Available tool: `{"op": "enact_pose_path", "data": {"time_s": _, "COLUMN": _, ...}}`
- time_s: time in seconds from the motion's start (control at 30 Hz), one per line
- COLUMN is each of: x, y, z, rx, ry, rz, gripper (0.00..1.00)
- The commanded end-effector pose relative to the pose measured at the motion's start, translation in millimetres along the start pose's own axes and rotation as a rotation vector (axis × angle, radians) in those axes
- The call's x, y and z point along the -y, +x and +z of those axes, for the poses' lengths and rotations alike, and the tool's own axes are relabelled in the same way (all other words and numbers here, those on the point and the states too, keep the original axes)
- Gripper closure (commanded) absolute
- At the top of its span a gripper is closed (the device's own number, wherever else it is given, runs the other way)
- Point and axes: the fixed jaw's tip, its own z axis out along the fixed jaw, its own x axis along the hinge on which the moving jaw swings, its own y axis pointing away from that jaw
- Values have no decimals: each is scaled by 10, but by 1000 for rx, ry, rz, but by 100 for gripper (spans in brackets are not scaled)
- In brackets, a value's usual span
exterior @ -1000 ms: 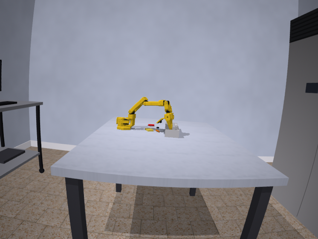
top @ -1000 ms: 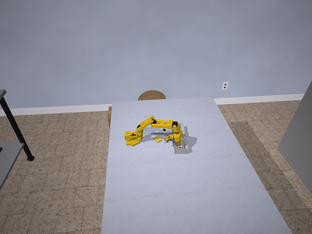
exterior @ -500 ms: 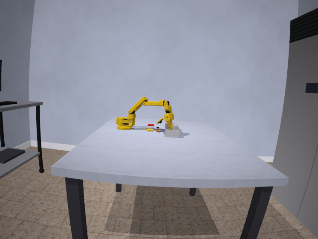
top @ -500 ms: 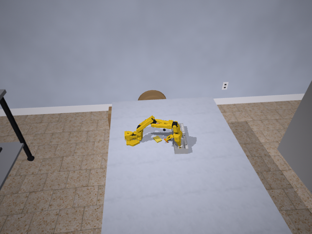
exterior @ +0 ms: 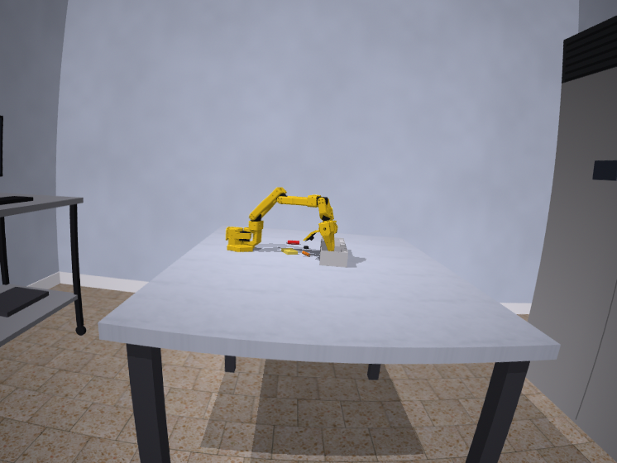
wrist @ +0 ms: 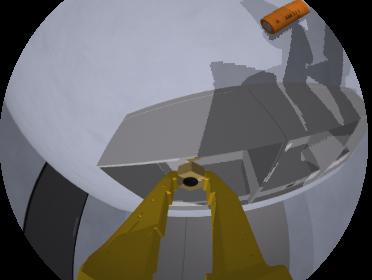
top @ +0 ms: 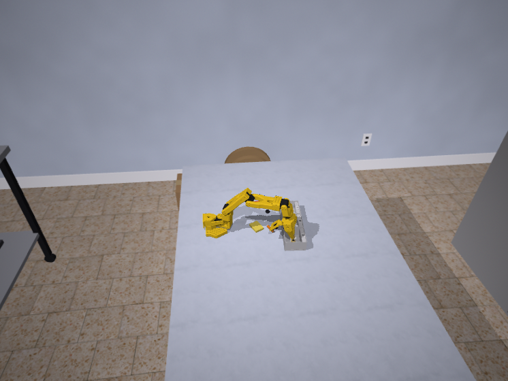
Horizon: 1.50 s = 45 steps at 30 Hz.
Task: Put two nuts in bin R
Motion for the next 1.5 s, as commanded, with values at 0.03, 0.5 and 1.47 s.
{"op": "enact_pose_path", "data": {"time_s": 0.03, "x": 20, "y": 130, "z": -181, "rx": -93, "ry": 3, "rz": -16, "gripper": 100}}
{"op": "enact_pose_path", "data": {"time_s": 0.5, "x": 20, "y": 123, "z": -140, "rx": -93, "ry": 3, "rz": -16, "gripper": 100}}
{"op": "enact_pose_path", "data": {"time_s": 1.47, "x": 21, "y": 103, "z": -29, "rx": -93, "ry": 3, "rz": -16, "gripper": 100}}
